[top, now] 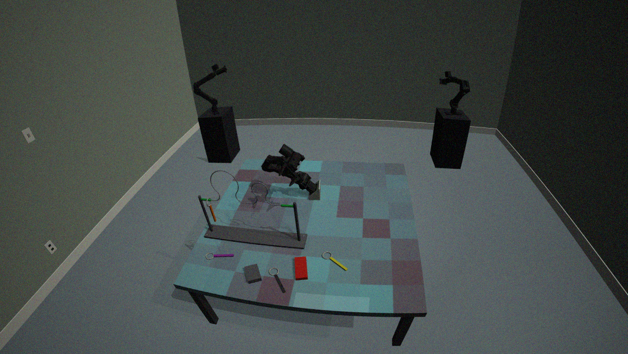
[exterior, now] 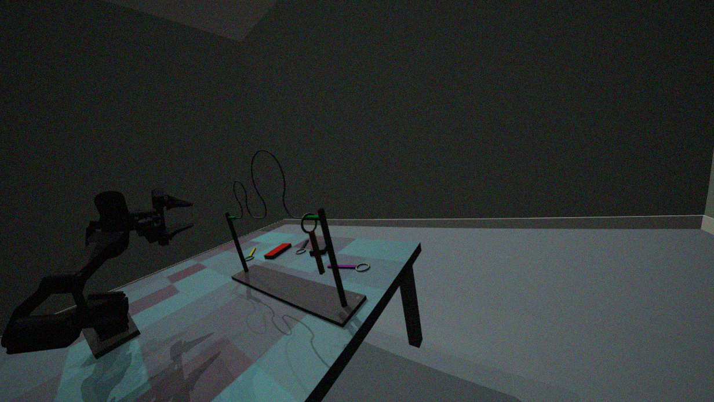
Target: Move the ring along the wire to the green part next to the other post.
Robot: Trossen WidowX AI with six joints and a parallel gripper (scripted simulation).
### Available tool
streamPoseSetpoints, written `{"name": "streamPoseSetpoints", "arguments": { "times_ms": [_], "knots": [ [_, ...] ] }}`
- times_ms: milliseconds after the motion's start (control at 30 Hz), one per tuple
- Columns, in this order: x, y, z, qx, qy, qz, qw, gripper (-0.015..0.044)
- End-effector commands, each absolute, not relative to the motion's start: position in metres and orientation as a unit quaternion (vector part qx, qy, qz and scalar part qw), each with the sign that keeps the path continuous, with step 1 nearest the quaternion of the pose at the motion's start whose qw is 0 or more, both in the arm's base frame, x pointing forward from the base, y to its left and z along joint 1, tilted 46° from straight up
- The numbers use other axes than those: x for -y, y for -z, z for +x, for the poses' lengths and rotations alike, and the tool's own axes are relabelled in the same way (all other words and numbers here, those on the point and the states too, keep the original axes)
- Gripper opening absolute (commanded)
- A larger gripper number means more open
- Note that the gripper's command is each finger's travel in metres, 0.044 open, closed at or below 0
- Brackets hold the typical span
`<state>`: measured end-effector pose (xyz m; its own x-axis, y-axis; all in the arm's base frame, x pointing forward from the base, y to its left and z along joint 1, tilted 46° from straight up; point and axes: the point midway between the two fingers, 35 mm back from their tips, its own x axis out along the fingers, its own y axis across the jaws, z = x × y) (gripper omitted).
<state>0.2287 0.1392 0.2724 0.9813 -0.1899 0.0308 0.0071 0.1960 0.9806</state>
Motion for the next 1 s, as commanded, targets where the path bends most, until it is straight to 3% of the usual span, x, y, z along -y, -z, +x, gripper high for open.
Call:
{"name": "streamPoseSetpoints", "arguments": {
  "times_ms": [0,267,767,967],
  "knots": [
    [-0.139,-0.273,0.229,0.072,0.064,0.63,0.77,0.0374],
    [-0.132,-0.284,0.262,0.075,0.065,0.579,0.809,0.0164],
    [-0.074,-0.298,0.337,0.072,0.112,0.391,0.911,0.016],
    [-0.077,-0.326,0.354,0.063,0.059,0.352,0.932,0.016]
  ]
}}
